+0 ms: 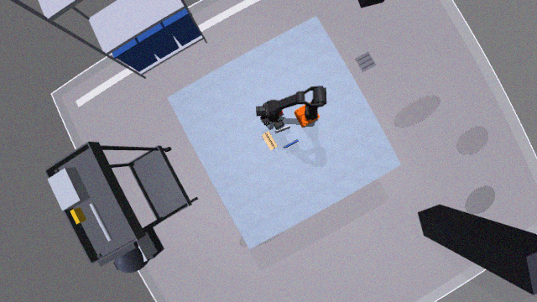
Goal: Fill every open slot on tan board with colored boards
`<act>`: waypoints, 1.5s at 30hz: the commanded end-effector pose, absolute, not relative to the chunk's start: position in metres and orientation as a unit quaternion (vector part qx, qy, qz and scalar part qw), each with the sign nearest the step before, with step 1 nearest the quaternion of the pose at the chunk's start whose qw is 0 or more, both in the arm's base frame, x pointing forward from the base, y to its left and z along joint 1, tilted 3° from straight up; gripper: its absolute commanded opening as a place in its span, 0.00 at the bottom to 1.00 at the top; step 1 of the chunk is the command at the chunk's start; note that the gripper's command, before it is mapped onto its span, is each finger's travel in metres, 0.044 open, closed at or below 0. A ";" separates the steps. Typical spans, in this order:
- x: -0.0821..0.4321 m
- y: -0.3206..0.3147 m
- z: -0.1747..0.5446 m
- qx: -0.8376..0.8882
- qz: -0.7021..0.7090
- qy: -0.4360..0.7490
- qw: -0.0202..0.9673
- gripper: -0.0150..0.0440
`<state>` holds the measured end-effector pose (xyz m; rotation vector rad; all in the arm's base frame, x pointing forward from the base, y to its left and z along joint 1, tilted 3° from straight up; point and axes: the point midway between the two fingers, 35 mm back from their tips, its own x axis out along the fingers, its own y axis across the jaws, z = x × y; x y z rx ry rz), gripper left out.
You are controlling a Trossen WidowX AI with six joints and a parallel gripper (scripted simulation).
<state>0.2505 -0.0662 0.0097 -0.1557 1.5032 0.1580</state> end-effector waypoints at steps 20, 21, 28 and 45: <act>0.250 -0.067 0.053 -0.071 0.070 0.679 0.728 0.25; 0.250 -0.067 0.055 -0.071 0.070 0.679 0.728 0.25; 0.249 -0.067 0.069 -0.071 0.070 0.679 0.728 0.25; 0.246 -0.068 0.107 -0.071 0.070 0.679 0.728 0.25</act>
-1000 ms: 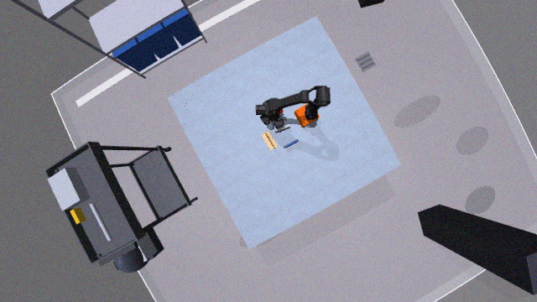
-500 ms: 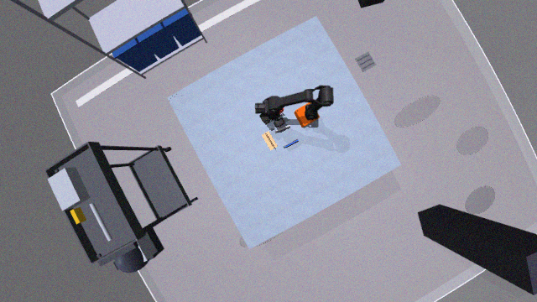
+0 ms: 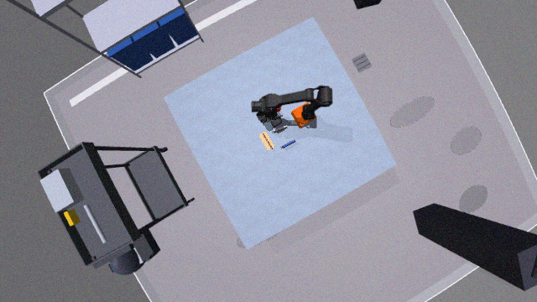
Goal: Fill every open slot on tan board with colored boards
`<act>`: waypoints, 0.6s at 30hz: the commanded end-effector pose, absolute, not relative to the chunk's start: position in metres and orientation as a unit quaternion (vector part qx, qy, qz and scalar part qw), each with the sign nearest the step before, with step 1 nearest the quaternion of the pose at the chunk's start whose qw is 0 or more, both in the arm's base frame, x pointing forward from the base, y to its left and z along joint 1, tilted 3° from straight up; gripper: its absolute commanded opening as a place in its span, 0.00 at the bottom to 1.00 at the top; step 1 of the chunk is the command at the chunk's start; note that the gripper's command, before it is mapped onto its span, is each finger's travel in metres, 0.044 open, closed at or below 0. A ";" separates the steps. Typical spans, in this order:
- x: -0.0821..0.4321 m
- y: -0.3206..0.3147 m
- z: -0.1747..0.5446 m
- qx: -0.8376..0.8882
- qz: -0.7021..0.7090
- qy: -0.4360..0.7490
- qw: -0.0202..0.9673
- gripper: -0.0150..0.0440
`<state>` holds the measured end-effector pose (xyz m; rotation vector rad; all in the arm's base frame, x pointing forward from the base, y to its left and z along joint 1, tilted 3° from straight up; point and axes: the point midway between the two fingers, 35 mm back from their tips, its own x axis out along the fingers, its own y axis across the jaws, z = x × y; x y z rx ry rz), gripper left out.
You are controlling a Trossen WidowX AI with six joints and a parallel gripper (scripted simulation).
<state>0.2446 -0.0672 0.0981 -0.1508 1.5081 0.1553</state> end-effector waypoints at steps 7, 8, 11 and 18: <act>0.247 -0.067 0.115 -0.071 0.070 0.679 0.728 0.25; 0.248 -0.066 0.116 -0.071 0.071 0.679 0.728 0.25; 0.254 -0.062 0.117 -0.071 0.071 0.678 0.728 0.25; 0.266 -0.053 0.119 -0.073 0.073 0.678 0.728 0.25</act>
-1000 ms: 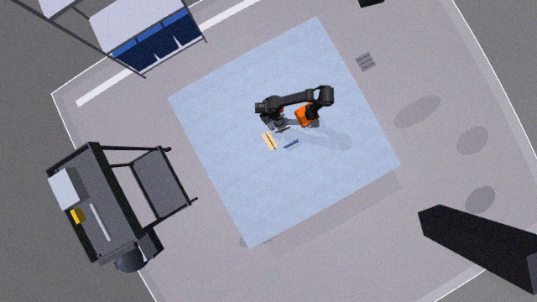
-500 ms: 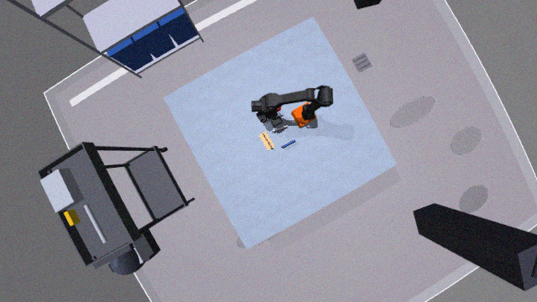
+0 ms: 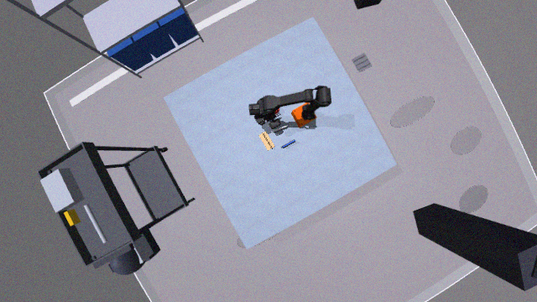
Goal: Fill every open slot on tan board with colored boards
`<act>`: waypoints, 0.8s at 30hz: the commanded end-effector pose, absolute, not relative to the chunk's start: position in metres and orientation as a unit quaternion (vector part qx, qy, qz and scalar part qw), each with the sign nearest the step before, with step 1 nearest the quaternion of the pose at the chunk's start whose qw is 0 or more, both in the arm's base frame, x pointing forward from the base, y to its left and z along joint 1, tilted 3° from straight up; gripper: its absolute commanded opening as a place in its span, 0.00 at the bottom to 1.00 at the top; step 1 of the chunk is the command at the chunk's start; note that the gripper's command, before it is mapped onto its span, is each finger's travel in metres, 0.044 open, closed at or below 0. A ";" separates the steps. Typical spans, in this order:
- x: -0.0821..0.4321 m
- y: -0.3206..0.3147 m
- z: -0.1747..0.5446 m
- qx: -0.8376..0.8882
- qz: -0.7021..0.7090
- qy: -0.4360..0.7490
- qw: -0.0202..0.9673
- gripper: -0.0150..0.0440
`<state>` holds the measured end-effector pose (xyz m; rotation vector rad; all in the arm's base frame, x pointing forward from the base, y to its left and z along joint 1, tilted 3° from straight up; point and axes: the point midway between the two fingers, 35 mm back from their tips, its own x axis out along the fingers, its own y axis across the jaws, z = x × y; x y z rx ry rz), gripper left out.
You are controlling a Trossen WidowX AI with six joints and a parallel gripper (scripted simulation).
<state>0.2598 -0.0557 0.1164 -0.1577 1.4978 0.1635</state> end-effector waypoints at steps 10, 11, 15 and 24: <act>0.283 -0.037 0.121 -0.077 0.077 0.676 0.729 0.25; 0.284 -0.035 0.122 -0.078 0.078 0.676 0.729 0.25; 0.291 -0.028 0.123 -0.082 0.083 0.674 0.729 0.25; 0.304 -0.012 0.124 -0.083 0.085 0.674 0.729 0.25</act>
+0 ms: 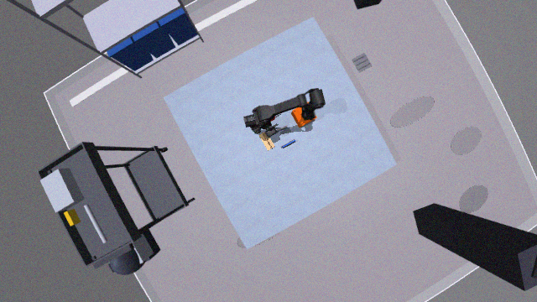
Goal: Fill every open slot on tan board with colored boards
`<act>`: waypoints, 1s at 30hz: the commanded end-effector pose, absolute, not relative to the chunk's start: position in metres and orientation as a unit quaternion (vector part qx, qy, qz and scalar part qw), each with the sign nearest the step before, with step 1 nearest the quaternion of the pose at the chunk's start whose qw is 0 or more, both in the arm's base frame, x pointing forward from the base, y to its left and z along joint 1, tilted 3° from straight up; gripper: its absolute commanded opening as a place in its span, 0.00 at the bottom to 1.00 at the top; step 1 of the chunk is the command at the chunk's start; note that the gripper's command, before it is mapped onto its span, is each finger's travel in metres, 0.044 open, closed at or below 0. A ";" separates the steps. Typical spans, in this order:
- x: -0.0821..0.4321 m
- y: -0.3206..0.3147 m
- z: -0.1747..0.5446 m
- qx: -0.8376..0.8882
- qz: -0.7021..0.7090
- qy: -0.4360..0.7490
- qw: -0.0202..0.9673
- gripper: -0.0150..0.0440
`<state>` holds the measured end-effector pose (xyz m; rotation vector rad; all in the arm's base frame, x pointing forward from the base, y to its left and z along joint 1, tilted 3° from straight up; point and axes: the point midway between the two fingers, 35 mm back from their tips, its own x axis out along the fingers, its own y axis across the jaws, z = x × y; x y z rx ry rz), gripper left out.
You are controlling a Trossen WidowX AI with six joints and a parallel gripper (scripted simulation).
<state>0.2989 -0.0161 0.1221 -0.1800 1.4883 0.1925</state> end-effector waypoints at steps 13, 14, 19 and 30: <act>0.322 0.015 0.126 -0.081 0.085 0.674 0.730 0.25; 0.324 0.017 0.126 -0.081 0.085 0.674 0.730 0.25; 0.330 0.028 0.127 -0.080 0.085 0.673 0.730 0.25; 0.342 0.053 0.127 -0.078 0.085 0.673 0.730 0.25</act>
